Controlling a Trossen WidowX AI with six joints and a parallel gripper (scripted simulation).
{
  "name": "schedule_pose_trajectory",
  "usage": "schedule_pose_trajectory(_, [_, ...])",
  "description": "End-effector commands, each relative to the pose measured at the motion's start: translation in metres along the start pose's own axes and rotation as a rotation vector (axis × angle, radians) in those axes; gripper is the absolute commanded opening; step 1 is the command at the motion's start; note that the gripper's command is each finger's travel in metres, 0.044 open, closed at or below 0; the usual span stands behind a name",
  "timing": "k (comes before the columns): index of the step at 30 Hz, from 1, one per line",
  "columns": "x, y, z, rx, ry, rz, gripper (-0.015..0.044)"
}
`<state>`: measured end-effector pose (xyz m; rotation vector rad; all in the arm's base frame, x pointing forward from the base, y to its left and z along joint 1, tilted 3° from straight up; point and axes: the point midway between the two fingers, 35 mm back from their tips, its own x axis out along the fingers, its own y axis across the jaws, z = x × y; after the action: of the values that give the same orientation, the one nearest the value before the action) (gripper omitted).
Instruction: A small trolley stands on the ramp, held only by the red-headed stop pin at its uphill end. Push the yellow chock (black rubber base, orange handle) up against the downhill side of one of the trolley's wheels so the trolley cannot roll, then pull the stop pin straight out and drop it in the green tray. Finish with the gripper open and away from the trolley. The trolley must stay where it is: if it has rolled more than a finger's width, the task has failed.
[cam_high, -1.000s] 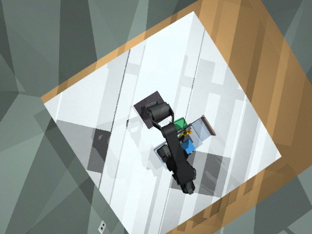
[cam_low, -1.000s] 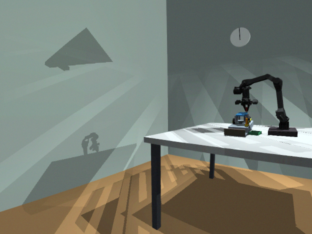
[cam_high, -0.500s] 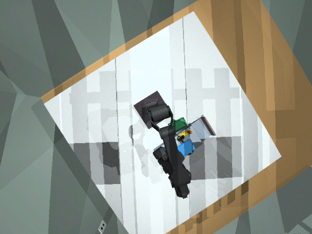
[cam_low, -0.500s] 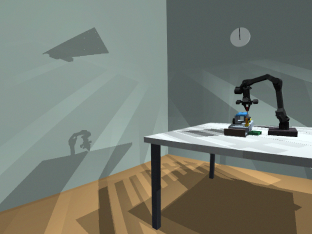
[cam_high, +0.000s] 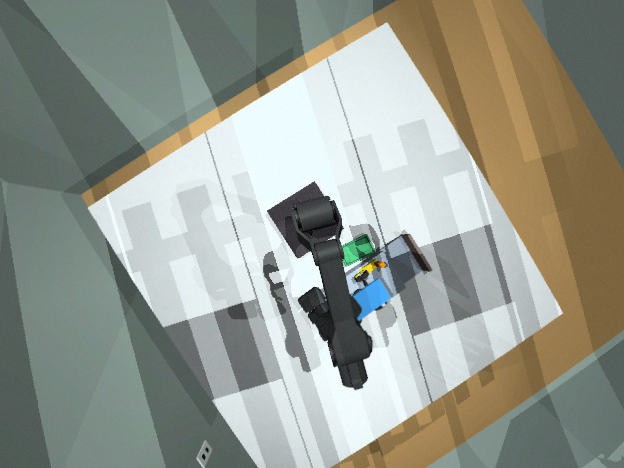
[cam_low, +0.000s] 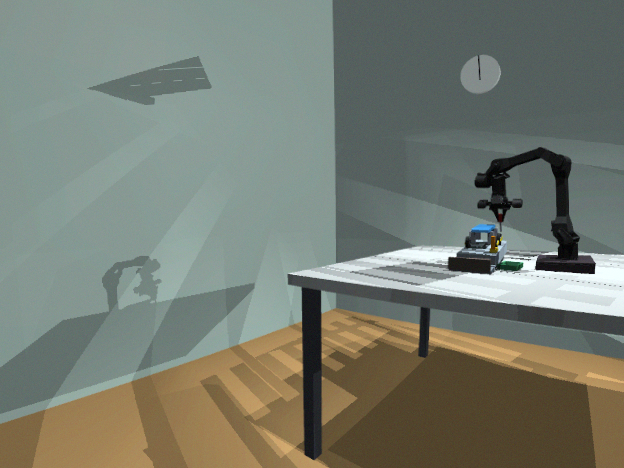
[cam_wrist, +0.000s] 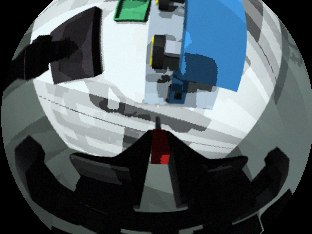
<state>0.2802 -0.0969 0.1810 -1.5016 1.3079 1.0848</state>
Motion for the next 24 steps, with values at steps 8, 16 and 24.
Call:
schedule_pose_trajectory(8, [0.000,0.038,-0.001,-0.003,0.000,-0.006,0.0000])
schedule_pose_trajectory(16, [0.000,0.057,-0.002,-0.003,0.000,-0.004,0.0000])
schedule_pose_trajectory(24, [-0.001,0.055,0.017,-0.003,-0.002,-0.004,0.0000])
